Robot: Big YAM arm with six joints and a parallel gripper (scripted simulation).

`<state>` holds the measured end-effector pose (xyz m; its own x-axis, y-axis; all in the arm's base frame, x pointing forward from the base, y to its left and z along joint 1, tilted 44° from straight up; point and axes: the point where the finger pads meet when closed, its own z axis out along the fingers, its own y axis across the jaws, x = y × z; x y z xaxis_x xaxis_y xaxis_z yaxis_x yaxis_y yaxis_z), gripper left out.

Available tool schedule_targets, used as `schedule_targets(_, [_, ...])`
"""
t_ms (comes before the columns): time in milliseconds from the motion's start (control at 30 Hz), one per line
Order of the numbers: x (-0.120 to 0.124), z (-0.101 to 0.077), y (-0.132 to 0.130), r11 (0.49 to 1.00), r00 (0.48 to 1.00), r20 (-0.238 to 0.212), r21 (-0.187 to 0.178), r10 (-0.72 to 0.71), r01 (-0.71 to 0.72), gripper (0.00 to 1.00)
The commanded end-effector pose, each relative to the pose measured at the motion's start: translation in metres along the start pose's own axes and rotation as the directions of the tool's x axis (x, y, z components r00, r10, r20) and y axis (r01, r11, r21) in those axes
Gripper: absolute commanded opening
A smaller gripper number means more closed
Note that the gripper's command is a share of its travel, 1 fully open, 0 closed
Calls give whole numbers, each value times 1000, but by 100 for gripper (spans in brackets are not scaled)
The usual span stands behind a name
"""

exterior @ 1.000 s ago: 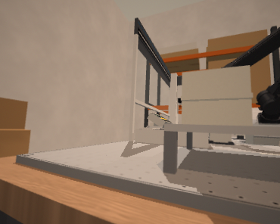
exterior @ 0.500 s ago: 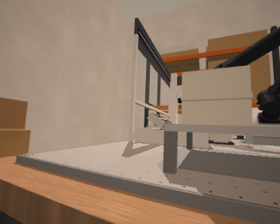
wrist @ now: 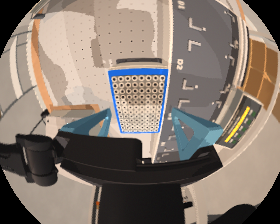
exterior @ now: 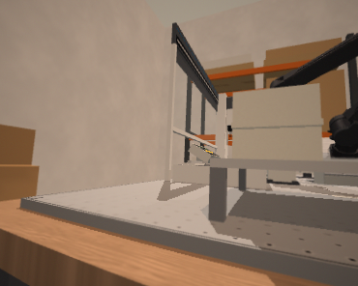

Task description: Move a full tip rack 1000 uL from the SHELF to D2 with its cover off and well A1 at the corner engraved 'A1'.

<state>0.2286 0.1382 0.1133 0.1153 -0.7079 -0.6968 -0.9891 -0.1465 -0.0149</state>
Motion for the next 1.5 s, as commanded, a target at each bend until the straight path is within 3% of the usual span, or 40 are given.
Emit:
schedule_targets(0, [-4,-19,-14,999,999,-4,31,-32,32,100])
schedule_targets(100, [-5,-21,-14,999,999,-5,32,-33,33,100])
schedule_targets(133, [1,-15,-2,1000,1000,-1,12,-14,14,100])
schedule_targets(200, [-6,-27,-14,999,999,-6,36,-38,38,100])
schedule_targets(267, [-6,-31,-14,999,999,-7,38,-39,39,100])
schedule_targets(600, [-5,-47,-13,999,999,-9,35,-36,37,100])
schedule_targets(700, [-1,-43,-5,1000,1000,-4,19,-20,21,100])
schedule_targets(767, [-4,-52,-13,999,999,-9,34,-35,36,100])
schedule_targets(1167, [-3,-72,-13,999,999,-11,31,-32,33,100])
schedule_targets(1233, [-3,-72,-13,999,999,-11,31,-32,33,100])
schedule_targets(1267, [2,-65,-2,1000,1000,-2,9,-11,11,100])
schedule_targets(1333, [-3,-77,-13,999,999,-11,29,-31,31,100])
schedule_targets(1467, [-2,-83,-12,999,1000,-10,26,-28,29,100])
